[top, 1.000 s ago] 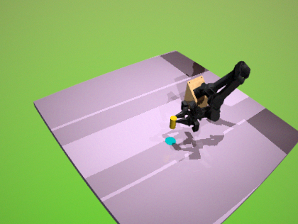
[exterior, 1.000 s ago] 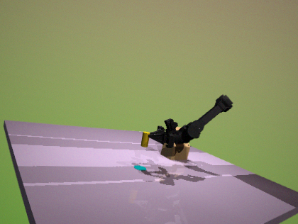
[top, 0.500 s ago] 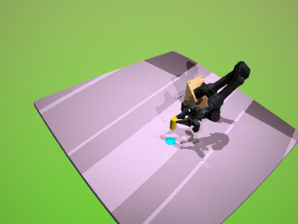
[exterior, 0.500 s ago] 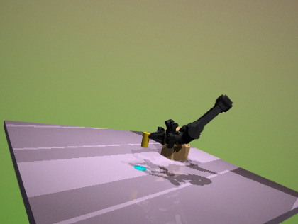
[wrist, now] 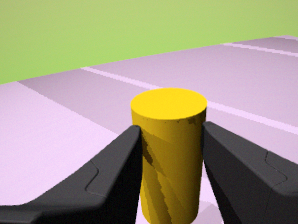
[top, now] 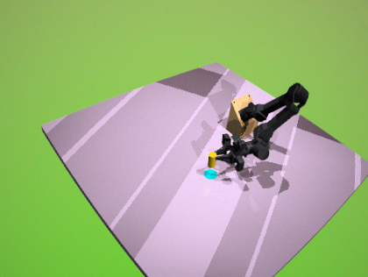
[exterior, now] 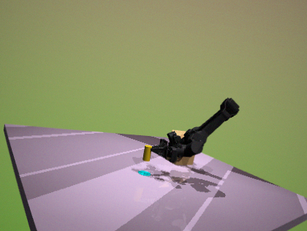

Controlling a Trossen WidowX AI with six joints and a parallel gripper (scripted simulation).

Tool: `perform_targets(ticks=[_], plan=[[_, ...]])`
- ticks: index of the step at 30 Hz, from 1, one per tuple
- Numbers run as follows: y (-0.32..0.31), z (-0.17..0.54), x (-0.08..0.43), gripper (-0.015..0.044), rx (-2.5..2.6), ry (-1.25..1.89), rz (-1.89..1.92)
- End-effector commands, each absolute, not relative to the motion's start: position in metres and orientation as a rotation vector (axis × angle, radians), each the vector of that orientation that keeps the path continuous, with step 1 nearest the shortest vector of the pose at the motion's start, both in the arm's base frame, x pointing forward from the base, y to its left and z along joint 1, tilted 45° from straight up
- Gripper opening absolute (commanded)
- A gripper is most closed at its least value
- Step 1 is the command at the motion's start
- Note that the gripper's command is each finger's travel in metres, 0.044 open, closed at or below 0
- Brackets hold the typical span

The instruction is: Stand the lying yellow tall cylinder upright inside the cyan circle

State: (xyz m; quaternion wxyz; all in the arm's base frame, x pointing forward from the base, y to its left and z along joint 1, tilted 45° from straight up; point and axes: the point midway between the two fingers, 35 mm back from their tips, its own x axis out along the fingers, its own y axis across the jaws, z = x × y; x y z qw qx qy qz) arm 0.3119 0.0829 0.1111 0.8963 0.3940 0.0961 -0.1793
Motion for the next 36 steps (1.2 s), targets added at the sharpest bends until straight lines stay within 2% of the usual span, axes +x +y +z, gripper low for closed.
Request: perform_targets(ticks=[1, 32, 36], plan=[[0.089, 0.102, 0.312, 0.0105, 0.813, 0.2, -0.378], [0.126, 0.065, 0.305, 0.0105, 0.813, 0.201, -0.369], [0.126, 0.065, 0.305, 0.021, 0.813, 0.201, -0.369]])
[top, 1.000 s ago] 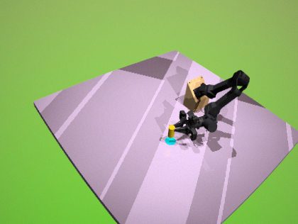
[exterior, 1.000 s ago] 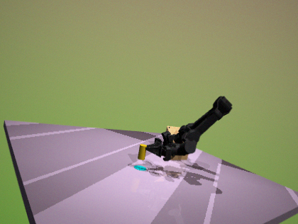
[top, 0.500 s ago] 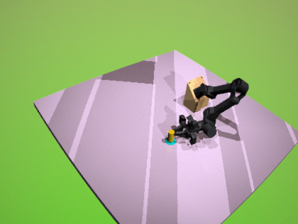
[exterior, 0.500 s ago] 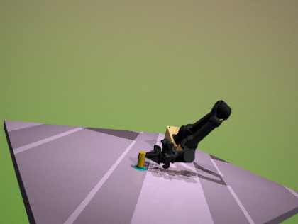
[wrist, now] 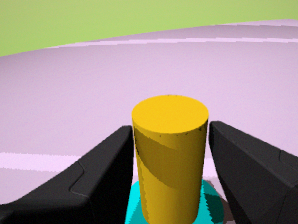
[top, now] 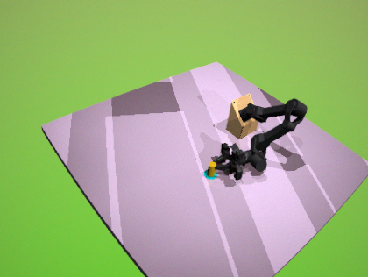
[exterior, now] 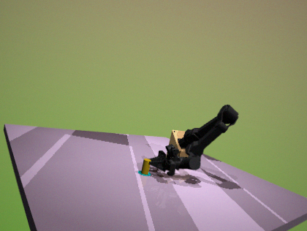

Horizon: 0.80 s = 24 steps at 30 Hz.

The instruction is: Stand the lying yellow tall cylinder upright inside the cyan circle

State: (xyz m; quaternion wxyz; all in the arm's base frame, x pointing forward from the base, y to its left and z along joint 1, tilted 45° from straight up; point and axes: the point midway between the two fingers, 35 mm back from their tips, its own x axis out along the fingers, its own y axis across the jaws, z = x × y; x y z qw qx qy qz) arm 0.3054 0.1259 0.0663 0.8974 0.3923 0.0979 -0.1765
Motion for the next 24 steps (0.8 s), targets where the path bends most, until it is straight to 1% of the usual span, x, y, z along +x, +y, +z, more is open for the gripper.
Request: perform_targets(ticks=[1, 7, 13, 24], plan=[[0.126, 0.065, 0.305, 0.0236, 0.813, 0.201, -0.369], [0.126, 0.065, 0.305, 0.0394, 0.813, 0.201, -0.369], [0.124, 0.068, 0.306, 0.04, 0.813, 0.202, -0.37], [0.088, 0.105, 0.31, 0.04, 0.814, 0.202, -0.375]])
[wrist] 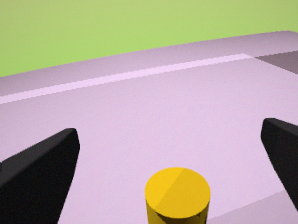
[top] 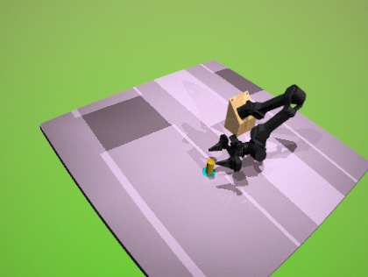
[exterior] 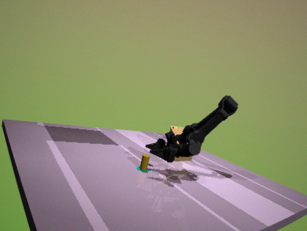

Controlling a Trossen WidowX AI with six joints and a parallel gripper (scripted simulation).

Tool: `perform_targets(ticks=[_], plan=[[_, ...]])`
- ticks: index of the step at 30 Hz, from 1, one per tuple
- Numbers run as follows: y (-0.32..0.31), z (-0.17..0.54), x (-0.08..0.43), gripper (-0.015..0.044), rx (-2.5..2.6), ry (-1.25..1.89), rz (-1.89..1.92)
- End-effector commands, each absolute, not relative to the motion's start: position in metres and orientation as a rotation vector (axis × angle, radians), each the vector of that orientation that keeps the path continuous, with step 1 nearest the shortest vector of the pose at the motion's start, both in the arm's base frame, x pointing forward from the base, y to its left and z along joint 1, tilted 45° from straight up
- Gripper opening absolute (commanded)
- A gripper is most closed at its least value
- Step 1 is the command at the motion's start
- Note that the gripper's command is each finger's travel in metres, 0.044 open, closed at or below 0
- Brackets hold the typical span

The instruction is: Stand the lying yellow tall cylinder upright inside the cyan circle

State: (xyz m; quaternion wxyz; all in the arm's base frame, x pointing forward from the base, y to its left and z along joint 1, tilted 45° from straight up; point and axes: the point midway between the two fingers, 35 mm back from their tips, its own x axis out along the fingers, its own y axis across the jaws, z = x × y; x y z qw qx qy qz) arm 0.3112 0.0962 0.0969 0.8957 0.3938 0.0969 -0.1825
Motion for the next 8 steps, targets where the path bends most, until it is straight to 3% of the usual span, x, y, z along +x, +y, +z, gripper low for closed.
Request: perform_targets(ticks=[1, 8], plan=[[0.084, 0.108, 0.31, 0.04, 0.814, 0.201, -0.375], [0.063, 0.127, 0.306, 0.04, 0.81, 0.194, -0.374]])
